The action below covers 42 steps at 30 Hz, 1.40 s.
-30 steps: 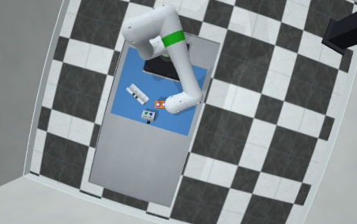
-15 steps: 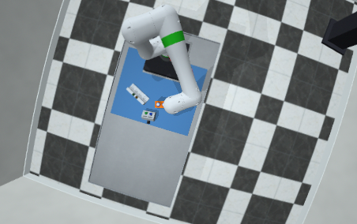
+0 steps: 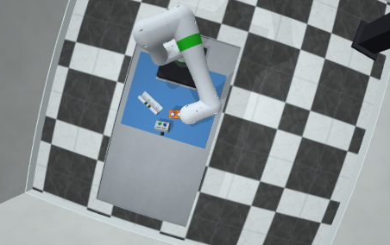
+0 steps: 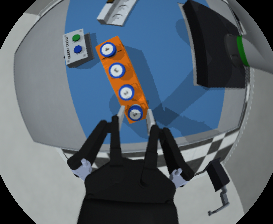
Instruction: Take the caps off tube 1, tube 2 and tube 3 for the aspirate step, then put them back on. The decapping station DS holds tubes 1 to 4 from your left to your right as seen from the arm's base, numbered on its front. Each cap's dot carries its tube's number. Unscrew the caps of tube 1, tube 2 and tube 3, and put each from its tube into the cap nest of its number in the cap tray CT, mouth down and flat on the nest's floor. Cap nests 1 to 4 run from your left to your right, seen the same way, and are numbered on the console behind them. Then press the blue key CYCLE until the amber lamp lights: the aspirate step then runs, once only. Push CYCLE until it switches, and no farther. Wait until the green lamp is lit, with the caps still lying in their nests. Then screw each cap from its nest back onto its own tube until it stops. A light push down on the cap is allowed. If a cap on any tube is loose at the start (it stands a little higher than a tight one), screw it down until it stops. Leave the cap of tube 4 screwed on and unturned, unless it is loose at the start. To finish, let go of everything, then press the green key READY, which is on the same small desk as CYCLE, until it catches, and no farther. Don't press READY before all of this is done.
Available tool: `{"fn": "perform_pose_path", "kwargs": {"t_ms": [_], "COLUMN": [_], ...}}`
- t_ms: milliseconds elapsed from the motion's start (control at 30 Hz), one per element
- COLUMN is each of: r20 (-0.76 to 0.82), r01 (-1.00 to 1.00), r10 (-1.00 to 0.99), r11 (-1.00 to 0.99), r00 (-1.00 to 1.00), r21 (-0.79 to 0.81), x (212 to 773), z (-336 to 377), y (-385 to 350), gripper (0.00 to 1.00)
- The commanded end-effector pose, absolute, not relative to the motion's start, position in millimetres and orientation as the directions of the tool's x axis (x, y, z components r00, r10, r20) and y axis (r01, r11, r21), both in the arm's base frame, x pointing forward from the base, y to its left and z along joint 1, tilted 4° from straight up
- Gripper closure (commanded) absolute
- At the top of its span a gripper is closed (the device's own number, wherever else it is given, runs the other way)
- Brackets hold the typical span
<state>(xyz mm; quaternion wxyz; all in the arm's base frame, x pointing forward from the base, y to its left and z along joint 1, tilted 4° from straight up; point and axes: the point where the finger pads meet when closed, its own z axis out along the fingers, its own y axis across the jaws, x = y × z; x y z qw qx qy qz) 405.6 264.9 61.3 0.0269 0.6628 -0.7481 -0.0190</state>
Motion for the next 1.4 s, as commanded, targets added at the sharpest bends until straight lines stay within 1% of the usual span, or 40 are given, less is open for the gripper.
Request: {"fn": "perform_pose_path", "kwargs": {"t_ms": [0,467,600,767,833,967,1133,1233,1367], "r20": [0.02,0.02,0.008,-0.008,-0.008,-0.02,-0.034,-0.04,-0.041], "r01": [-0.989,-0.989,-0.996,-0.949,-0.949,-0.868,-0.719,-0.616,-0.61], "r10": [-0.991,-0.991,-0.998,-0.951,-0.951,-0.87,-0.721,-0.618,-0.612], "r11": [0.134,0.134,-0.065,-0.31,-0.31,-0.493,-0.693,-0.786,-0.791], "r00": [-0.133,-0.133,0.066,0.31,0.31,0.493,0.692,0.785,0.79], "r21": [0.059,0.059,0.062,0.062,0.062,0.059,0.052,0.047,0.047], "x": [405.8,405.8,405.8,405.8,405.8,405.8,405.8,405.8,405.8], "z": [61.4,61.4,61.5,61.6,61.6,61.6,61.7,61.7,61.7], "y": [265.0,265.0,265.0,265.0,265.0,265.0,265.0,265.0,265.0], "gripper": [1.0,1.0,1.0,1.0,1.0,1.0,1.0,1.0,1.0]}}
